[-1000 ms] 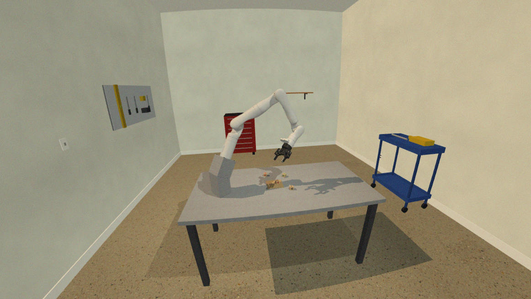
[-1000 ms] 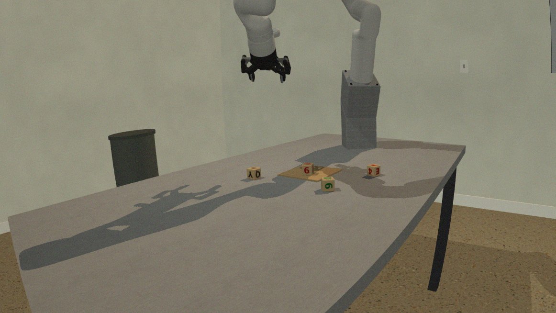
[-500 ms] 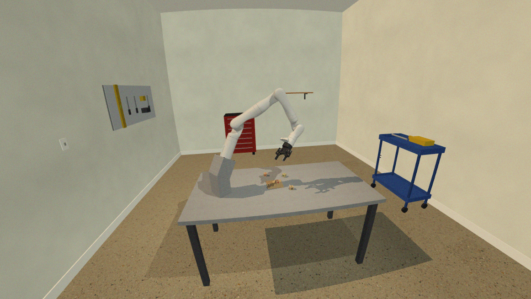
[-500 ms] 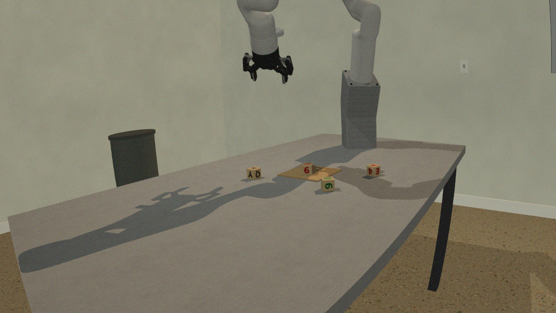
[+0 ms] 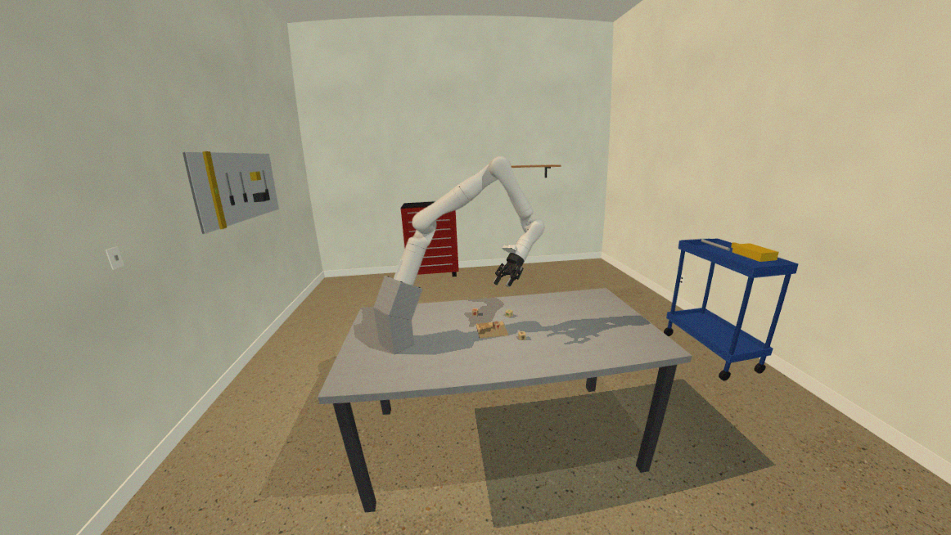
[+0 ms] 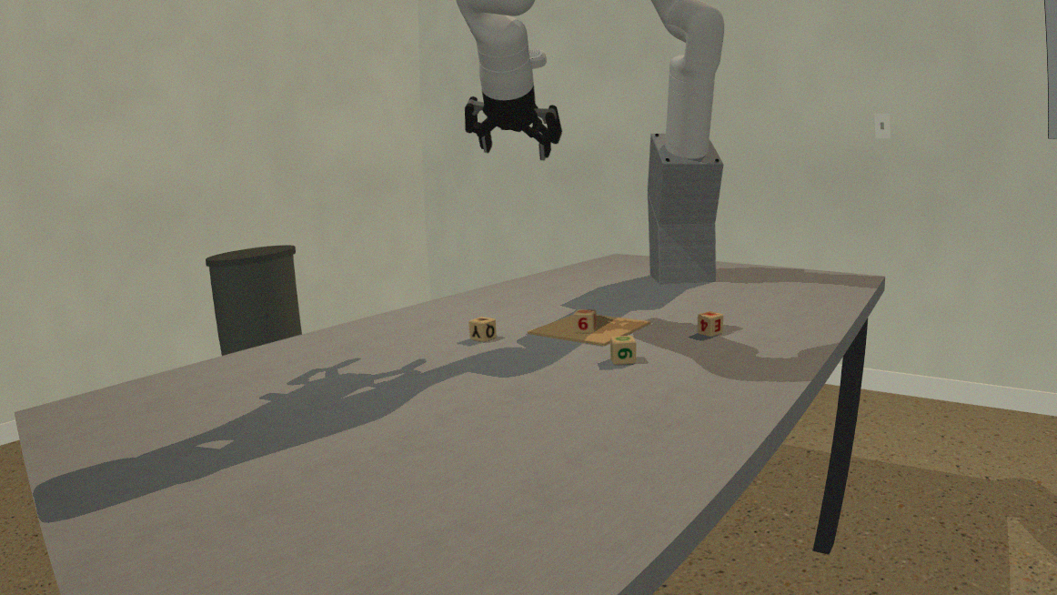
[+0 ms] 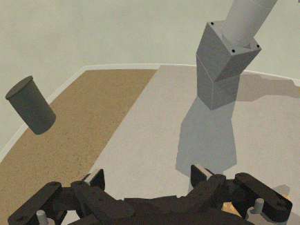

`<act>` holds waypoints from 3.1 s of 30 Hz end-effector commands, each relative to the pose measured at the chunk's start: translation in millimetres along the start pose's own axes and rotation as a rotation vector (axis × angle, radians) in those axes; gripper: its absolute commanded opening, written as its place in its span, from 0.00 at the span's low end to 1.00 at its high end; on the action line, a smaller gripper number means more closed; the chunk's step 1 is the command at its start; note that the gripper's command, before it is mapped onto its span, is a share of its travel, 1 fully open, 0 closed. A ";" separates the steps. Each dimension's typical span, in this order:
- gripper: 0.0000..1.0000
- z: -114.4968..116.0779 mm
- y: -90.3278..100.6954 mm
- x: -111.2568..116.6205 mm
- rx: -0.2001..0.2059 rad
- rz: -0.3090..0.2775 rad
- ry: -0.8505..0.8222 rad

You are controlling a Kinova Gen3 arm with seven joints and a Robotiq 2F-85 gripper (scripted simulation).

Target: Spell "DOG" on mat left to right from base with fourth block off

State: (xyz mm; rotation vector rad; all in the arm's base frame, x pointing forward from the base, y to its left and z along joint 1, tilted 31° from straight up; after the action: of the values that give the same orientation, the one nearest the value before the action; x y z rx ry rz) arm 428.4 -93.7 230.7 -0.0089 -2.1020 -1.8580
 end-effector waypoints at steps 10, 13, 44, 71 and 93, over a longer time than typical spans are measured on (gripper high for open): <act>1.00 15.7 17.4 -7.9 -0.015 -0.056 -0.076; 1.00 15.7 17.4 -7.9 -0.015 -0.056 -0.076; 1.00 44.4 48.5 -16.6 -0.063 -0.144 -0.228; 1.00 66.6 72.4 -21.2 -0.113 -0.206 -0.340; 1.00 85.4 79.5 -27.5 -0.122 -0.260 -0.363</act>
State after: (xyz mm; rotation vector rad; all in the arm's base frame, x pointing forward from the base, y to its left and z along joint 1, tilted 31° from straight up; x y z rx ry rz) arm 450.9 -0.6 295.5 -0.1496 -2.3071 -2.2861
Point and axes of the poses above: the point where the finger pads meet when closed, its own y axis back along the fingers, its own z axis across the jaws, x = y × z, the point moved 10 cm from there along y, back along the fingers, and after that the axes turned 10 degrees about -y, right-handed, at the moved point
